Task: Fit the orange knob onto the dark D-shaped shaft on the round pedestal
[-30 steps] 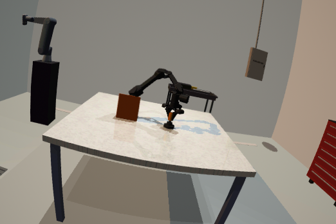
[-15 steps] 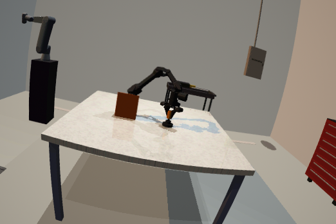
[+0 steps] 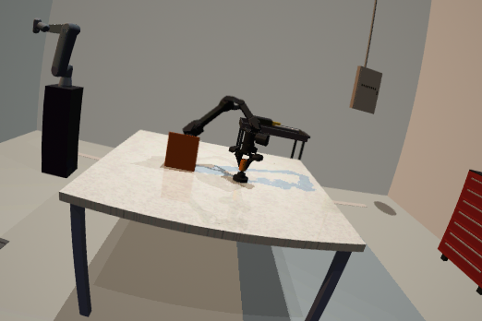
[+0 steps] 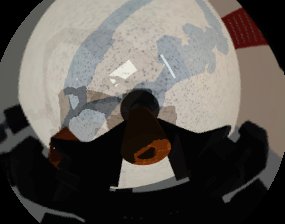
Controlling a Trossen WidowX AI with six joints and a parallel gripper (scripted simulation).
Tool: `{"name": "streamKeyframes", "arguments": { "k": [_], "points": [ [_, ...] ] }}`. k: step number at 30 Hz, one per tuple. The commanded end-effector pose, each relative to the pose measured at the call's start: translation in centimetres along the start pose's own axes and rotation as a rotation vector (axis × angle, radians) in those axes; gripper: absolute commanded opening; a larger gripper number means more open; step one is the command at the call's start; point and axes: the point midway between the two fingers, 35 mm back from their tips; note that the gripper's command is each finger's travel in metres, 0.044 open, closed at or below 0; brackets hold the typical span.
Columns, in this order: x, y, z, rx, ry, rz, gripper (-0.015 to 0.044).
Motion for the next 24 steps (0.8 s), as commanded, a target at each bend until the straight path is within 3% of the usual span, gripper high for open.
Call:
{"name": "streamKeyframes", "arguments": {
  "k": [1, 13, 24],
  "points": [
    [-0.04, -0.02, -0.02, -0.001, 0.001, 0.006, 0.0],
    [-0.08, -0.09, 0.38, -0.001, 0.001, 0.006, 0.0],
    [-0.04, 0.01, 0.16, -0.001, 0.001, 0.215, 0.0]
  ]
}}
Point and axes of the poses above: the point midway between the two fingers, 35 mm back from their tips, its own z axis back along the fingers, its own x axis across the jaws, y = z × x, and after that the axes turned 14 degrees about -z, right-handed
